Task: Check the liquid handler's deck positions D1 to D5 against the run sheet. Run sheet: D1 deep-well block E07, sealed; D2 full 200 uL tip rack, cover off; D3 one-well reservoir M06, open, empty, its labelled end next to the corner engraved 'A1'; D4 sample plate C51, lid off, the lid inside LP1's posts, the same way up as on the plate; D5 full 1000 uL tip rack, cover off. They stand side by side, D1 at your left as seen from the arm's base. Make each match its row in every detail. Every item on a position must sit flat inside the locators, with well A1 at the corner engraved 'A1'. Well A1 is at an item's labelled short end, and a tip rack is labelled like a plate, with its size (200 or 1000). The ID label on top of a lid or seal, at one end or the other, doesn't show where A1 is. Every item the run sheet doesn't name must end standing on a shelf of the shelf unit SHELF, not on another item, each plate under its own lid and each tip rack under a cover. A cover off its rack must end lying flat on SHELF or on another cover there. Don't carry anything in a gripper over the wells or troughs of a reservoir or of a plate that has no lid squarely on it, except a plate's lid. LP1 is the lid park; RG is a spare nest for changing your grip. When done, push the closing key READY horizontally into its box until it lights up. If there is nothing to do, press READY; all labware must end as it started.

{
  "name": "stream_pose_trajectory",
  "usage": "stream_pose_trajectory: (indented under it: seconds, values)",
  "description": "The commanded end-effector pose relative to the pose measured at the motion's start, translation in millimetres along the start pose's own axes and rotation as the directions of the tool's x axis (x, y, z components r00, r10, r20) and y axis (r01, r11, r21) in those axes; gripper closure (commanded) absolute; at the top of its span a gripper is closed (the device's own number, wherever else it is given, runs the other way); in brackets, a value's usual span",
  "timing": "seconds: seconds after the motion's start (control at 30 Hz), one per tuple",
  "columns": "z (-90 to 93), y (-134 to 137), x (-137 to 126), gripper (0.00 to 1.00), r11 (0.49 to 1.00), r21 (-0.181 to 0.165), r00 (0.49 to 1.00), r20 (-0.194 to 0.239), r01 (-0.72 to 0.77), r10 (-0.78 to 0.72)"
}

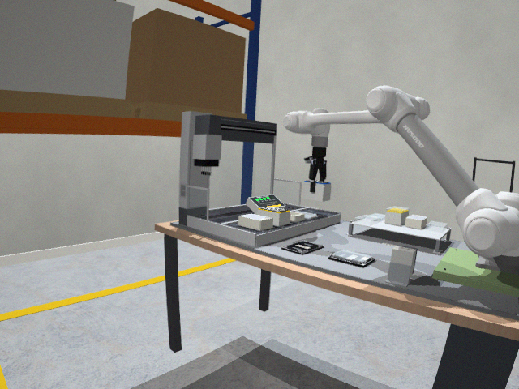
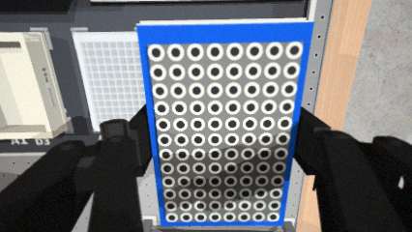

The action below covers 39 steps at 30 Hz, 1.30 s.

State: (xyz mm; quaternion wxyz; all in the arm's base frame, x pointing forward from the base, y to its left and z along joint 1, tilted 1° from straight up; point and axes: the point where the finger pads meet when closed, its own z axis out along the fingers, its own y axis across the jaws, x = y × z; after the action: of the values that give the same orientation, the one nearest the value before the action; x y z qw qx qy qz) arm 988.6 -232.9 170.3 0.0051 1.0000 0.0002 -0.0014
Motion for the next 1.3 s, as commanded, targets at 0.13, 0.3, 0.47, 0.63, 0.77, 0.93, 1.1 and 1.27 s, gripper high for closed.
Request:
stream_pose_trajectory:
  seconds: [0.13, 0.3, 0.47, 0.63, 0.77, 0.93, 1.1, 1.27]
  values:
    - [6.6, 0.0, 0.3, 0.9, 1.0, 0.0, 1.0, -0.002, 0.0, 0.0]
    - [15.0, 0.0, 0.3, 0.9, 1.0, 0.0, 1.0, -0.002, 0.0, 0.0]
    - [23.3, 0.0, 0.3, 0.9, 1.0, 0.0, 1.0, -0.002, 0.0, 0.0]
    - [30.0, 0.0, 0.3, 0.9, 1.0, 0.0, 1.0, -0.002, 0.0, 0.0]
    - [35.0, 0.0, 0.3, 0.9, 1.0, 0.0, 1.0, -0.002, 0.0, 0.0]
    - [43.3, 0.0, 0.3, 0.9, 1.0, 0.0, 1.0, -0.002, 0.0, 0.0]
    - [51.6, 0.0, 0.3, 0.9, 1.0, 0.0, 1.0, -0.002, 0.0, 0.0]
    - [56.7, 0.0, 0.3, 0.9, 1.0, 0.0, 1.0, -0.002, 0.0, 0.0]
